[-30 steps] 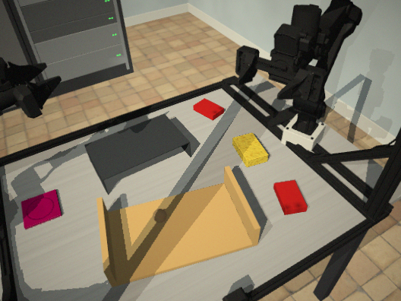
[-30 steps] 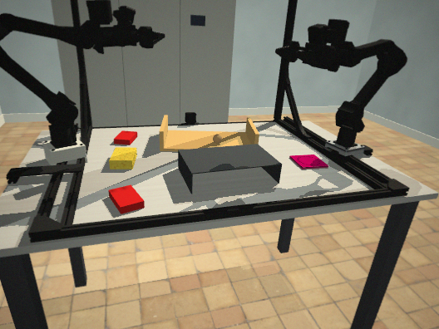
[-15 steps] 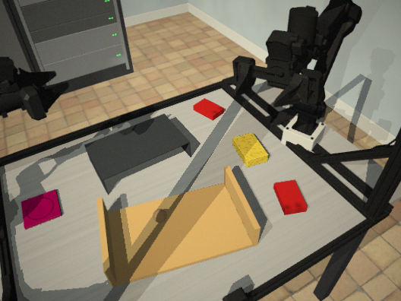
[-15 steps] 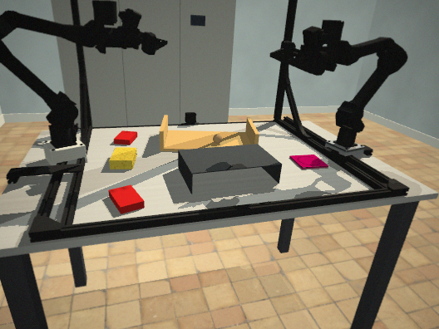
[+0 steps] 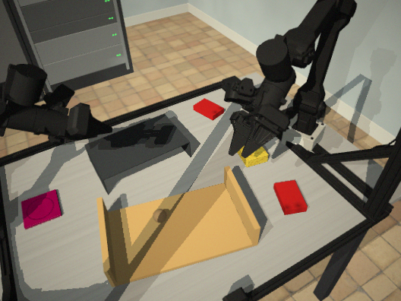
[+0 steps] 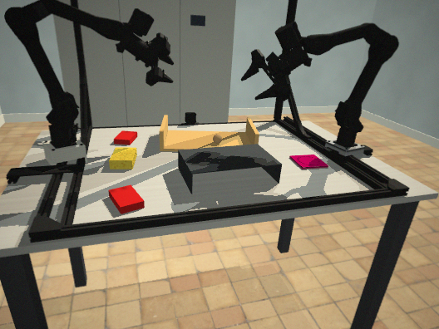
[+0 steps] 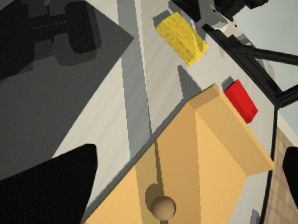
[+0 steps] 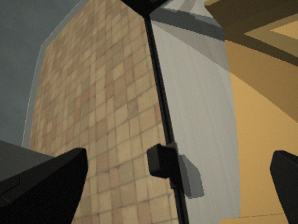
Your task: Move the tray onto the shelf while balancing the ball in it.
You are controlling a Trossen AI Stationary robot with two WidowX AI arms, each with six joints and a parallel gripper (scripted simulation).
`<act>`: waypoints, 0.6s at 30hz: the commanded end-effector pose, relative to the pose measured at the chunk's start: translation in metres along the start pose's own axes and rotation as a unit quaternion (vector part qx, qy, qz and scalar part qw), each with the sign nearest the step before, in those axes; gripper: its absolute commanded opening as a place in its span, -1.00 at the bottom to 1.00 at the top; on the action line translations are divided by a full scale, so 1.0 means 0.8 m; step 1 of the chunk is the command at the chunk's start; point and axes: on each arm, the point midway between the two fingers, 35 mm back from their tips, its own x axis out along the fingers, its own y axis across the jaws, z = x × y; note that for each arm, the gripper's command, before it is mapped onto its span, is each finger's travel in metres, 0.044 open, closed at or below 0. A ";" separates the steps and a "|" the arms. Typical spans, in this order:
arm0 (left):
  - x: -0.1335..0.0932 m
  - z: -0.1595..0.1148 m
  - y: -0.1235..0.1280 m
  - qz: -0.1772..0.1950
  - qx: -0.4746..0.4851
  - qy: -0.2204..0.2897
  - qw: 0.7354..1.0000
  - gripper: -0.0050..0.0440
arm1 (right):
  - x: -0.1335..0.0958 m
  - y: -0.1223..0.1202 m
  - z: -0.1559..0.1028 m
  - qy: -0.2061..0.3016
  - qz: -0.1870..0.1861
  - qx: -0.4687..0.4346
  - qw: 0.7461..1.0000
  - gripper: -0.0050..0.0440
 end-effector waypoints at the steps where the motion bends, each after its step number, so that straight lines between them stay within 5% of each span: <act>1: 0.023 -0.032 -0.010 0.044 -0.068 0.077 0.994 0.84 | 0.025 -0.015 -0.011 0.052 -0.069 0.103 0.991 0.84; 7: 0.043 -0.098 -0.015 0.140 -0.161 0.166 0.963 0.84 | 0.053 -0.049 -0.035 0.087 -0.191 0.262 0.942 0.84; 9: 0.043 -0.098 -0.015 0.140 -0.161 0.166 0.963 0.84 | 0.053 -0.049 -0.035 0.087 -0.191 0.262 0.942 0.84; 18: 0.044 -0.199 -0.017 0.338 -0.269 0.222 0.874 0.84 | 0.071 -0.107 -0.075 0.058 -0.405 0.474 0.780 0.84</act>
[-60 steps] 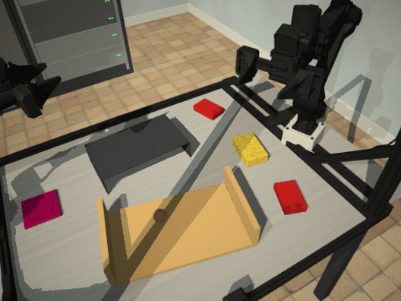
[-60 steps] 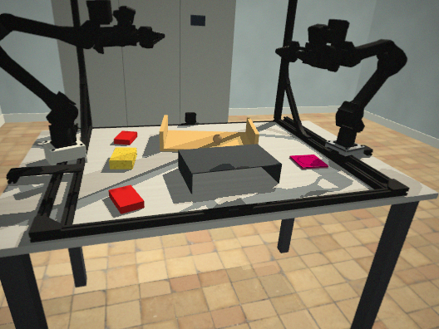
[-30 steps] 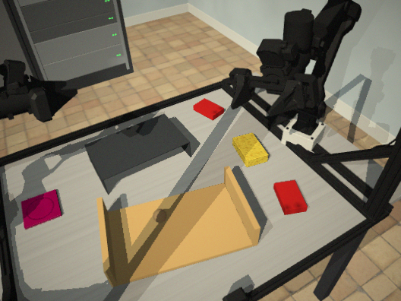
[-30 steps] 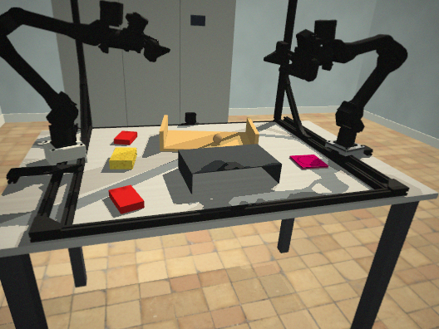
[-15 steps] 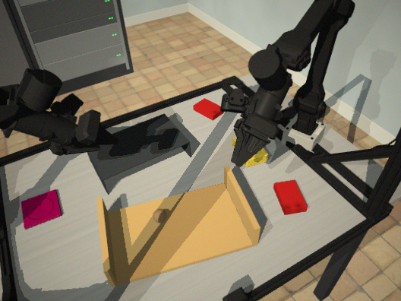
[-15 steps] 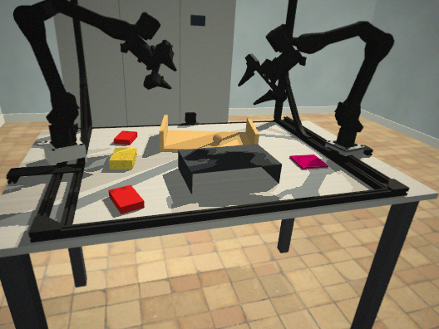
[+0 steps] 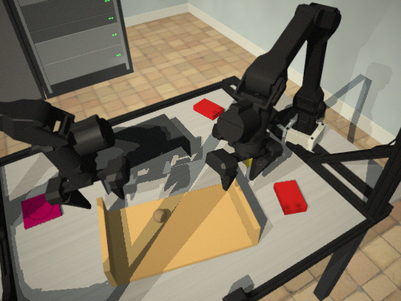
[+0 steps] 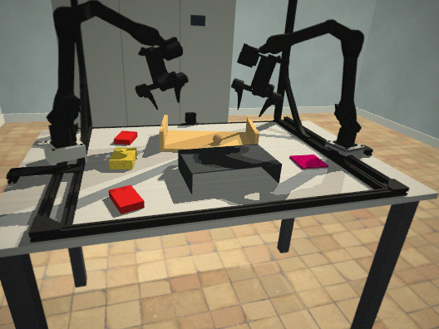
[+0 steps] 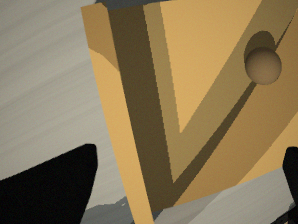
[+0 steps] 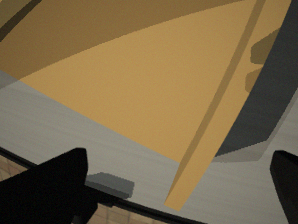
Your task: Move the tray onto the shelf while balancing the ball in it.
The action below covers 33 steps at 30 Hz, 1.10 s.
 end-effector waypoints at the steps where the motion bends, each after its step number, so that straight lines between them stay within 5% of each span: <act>1: 0.016 -0.026 0.009 0.078 -0.053 0.005 0.996 0.84 | 0.020 -0.011 0.005 -0.024 -0.082 0.098 0.992 0.84; 6: 0.024 -0.044 0.020 0.126 -0.087 -0.004 0.988 0.84 | 0.030 -0.021 0.009 -0.049 -0.124 0.163 0.978 0.84; 13: 0.025 -0.048 0.021 0.131 -0.090 -0.006 0.987 0.84 | 0.031 -0.022 0.011 -0.052 -0.128 0.170 0.976 0.84; 19: 0.027 -0.138 0.015 0.131 -0.090 -0.006 0.987 0.84 | 0.018 -0.051 0.095 -0.052 -0.128 0.170 0.976 0.84; 33: 0.047 -0.138 0.010 0.131 -0.090 -0.006 0.987 0.84 | 0.036 -0.057 0.097 -0.052 -0.128 0.170 0.976 0.84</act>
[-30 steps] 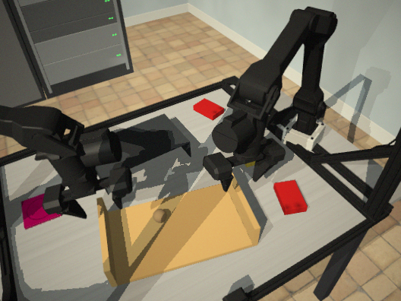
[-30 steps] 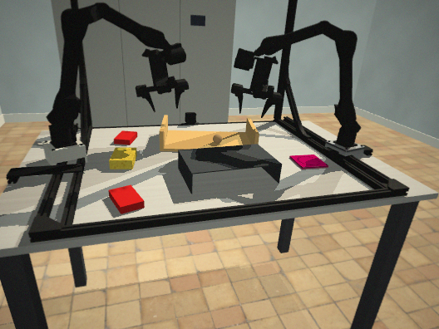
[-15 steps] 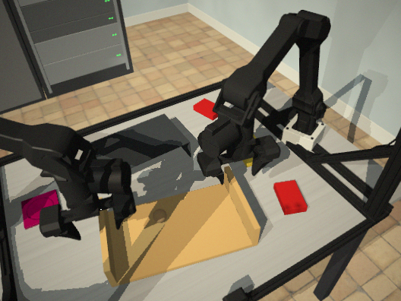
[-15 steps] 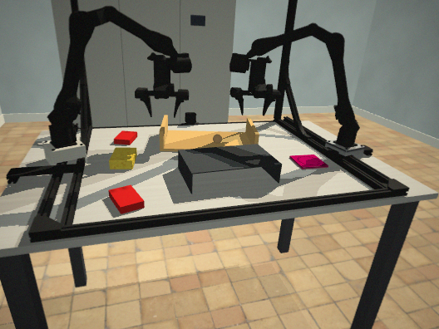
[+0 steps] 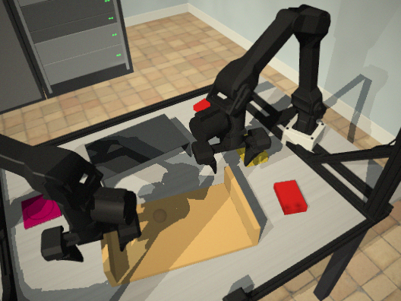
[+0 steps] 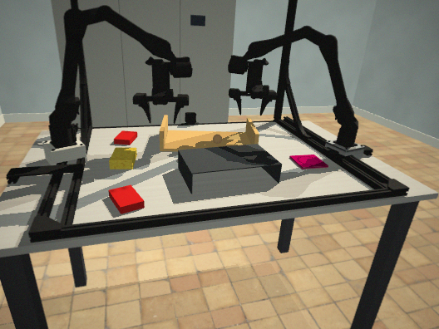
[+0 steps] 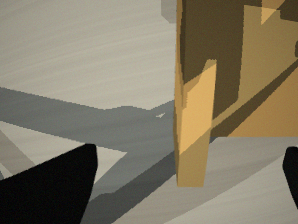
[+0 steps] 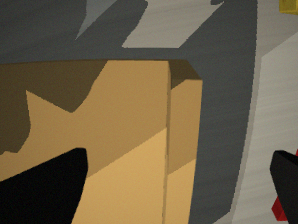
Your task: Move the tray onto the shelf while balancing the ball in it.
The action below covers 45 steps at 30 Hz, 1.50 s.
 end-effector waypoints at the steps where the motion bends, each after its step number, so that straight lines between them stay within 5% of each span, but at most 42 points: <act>1: 0.007 0.000 -0.002 0.002 0.001 -0.002 1.000 0.84 | 0.007 -0.002 0.001 -0.001 -0.004 -0.001 1.000 0.84; 43: 0.075 0.000 -0.002 0.002 0.001 -0.002 1.000 0.84 | 0.076 -0.003 0.001 -0.001 -0.004 -0.001 1.000 0.84; 45: 0.075 0.000 -0.002 0.002 0.001 -0.002 1.000 0.64 | 0.076 -0.003 0.001 -0.001 -0.004 -0.001 1.000 0.64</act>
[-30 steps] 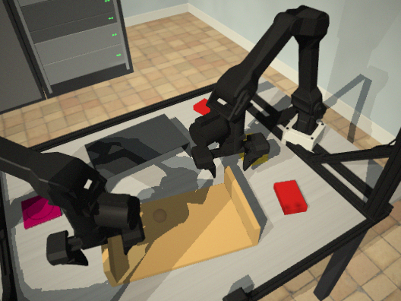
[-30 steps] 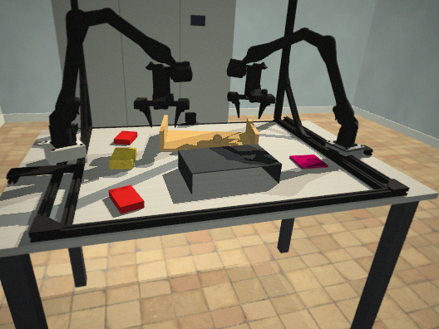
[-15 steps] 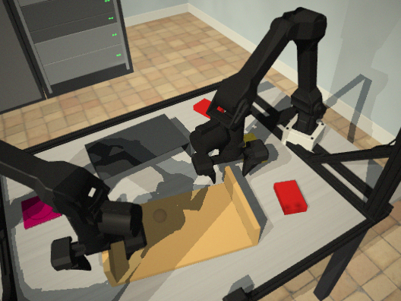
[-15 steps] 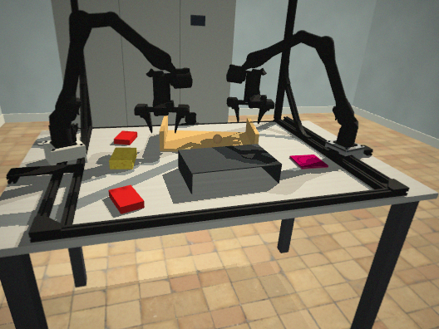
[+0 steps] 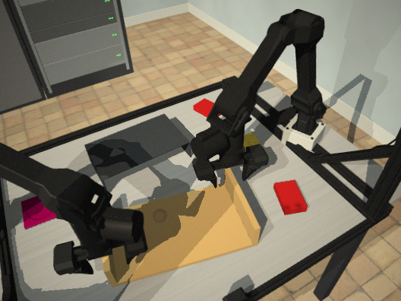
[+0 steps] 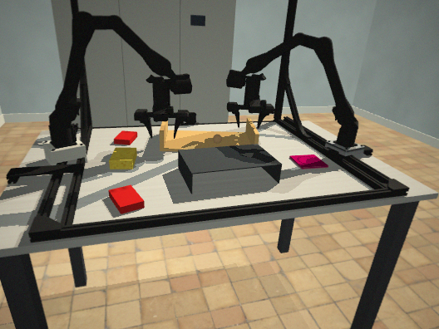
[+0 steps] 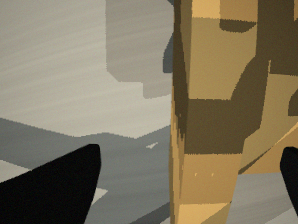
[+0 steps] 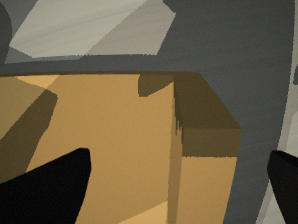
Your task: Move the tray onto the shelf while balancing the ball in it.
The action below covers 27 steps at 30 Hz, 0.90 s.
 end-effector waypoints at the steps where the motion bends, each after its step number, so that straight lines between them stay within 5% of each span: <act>1: 0.005 0.002 0.002 0.005 0.001 -0.003 1.000 0.54 | 0.006 -0.003 0.001 -0.002 -0.007 -0.001 1.000 0.54; 13: 0.005 0.002 0.002 0.005 0.001 -0.003 1.000 -0.63 | 0.006 -0.003 0.001 -0.002 -0.007 -0.001 1.000 -0.63; 27: 0.005 0.002 0.002 0.005 0.001 -0.003 1.000 -0.71 | 0.006 -0.003 0.001 -0.002 -0.007 -0.001 1.000 -0.71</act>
